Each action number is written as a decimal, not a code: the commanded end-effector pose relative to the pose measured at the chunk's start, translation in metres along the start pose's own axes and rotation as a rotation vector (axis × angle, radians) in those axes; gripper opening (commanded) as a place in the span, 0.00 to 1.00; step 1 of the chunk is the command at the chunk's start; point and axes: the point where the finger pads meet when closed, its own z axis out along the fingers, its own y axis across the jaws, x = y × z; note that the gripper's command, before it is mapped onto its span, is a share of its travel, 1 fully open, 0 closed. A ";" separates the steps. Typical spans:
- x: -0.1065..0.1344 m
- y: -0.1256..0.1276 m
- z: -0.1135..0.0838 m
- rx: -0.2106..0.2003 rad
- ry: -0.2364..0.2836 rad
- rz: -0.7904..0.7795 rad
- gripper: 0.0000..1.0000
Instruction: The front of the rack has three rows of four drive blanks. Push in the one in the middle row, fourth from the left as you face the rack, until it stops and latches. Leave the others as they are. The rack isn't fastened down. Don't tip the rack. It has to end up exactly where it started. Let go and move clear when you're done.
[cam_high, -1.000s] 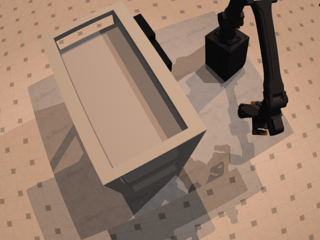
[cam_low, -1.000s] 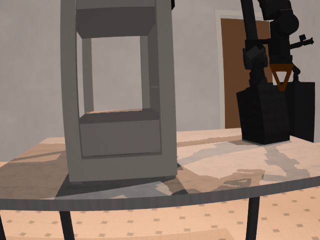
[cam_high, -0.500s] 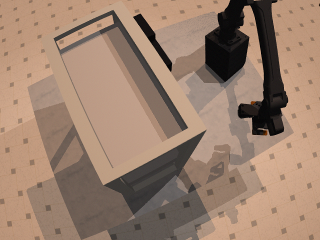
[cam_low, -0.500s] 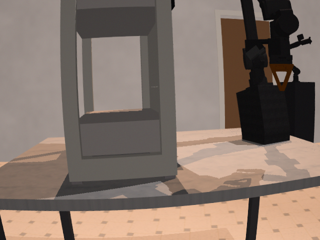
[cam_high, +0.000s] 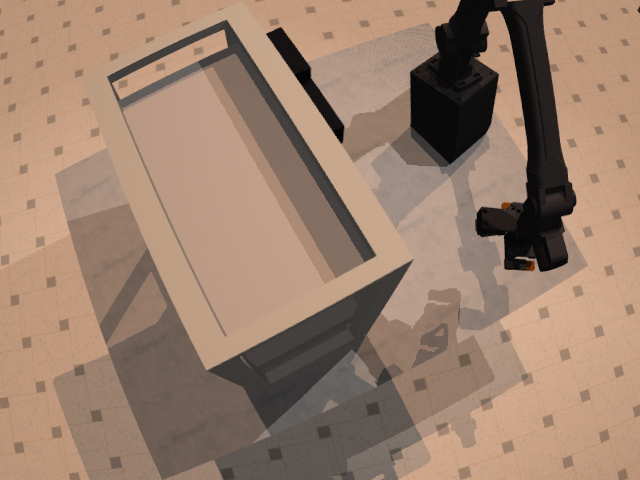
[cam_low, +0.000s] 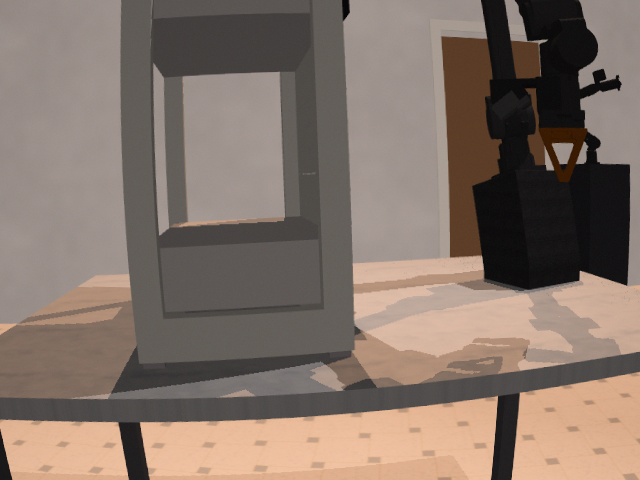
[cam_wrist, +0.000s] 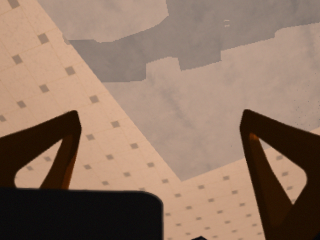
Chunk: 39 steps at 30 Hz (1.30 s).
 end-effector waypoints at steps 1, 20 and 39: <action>0.002 0.012 -0.011 -0.031 0.008 0.002 1.00; -0.006 0.008 -0.020 -0.071 -0.004 -0.059 1.00; -0.029 0.010 -0.055 -0.204 -0.072 -0.281 1.00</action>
